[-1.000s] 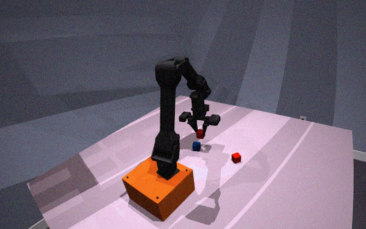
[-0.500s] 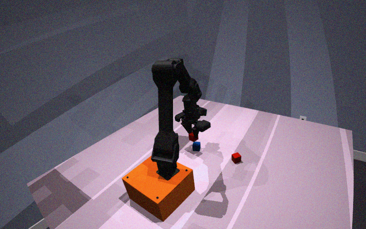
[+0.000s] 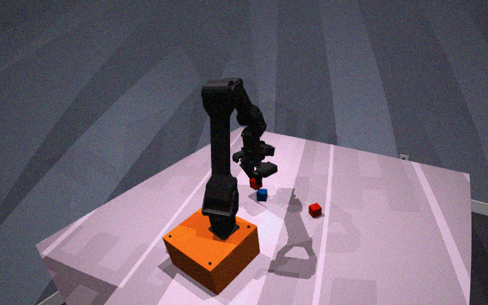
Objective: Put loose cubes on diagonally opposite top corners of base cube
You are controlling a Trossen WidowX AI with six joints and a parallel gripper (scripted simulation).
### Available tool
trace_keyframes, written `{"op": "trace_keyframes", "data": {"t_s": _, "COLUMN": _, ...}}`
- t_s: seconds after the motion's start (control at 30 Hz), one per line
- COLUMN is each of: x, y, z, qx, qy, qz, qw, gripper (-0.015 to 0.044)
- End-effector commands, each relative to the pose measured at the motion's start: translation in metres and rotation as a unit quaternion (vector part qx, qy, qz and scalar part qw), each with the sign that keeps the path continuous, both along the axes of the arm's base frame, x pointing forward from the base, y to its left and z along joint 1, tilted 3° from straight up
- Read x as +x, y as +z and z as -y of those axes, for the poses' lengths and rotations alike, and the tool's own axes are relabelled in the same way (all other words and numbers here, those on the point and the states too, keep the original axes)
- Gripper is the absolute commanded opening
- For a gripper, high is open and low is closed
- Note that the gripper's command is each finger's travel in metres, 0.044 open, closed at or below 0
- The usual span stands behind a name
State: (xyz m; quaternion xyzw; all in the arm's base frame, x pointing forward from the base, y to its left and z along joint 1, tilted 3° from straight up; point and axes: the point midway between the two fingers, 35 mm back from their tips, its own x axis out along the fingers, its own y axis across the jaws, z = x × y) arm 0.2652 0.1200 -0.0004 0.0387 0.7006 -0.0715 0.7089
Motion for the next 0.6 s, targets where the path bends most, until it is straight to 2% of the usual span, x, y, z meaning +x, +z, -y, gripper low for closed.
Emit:
{"op": "trace_keyframes", "data": {"t_s": 0.0, "x": 0.000, "y": -0.002, "z": -0.001, "qx": 0.002, "qy": -0.002, "qz": 0.000, "qw": 1.000, "gripper": 0.0105}}
{"op": "trace_keyframes", "data": {"t_s": 0.33, "x": 0.001, "y": -0.025, "z": 0.001, "qx": 0.002, "qy": -0.005, "qz": 0.000, "qw": 1.000, "gripper": 0.0105}}
{"op": "trace_keyframes", "data": {"t_s": 0.57, "x": 0.000, "y": -0.027, "z": 0.001, "qx": 0.002, "qy": -0.006, "qz": 0.000, "qw": 1.000, "gripper": 0.0105}}
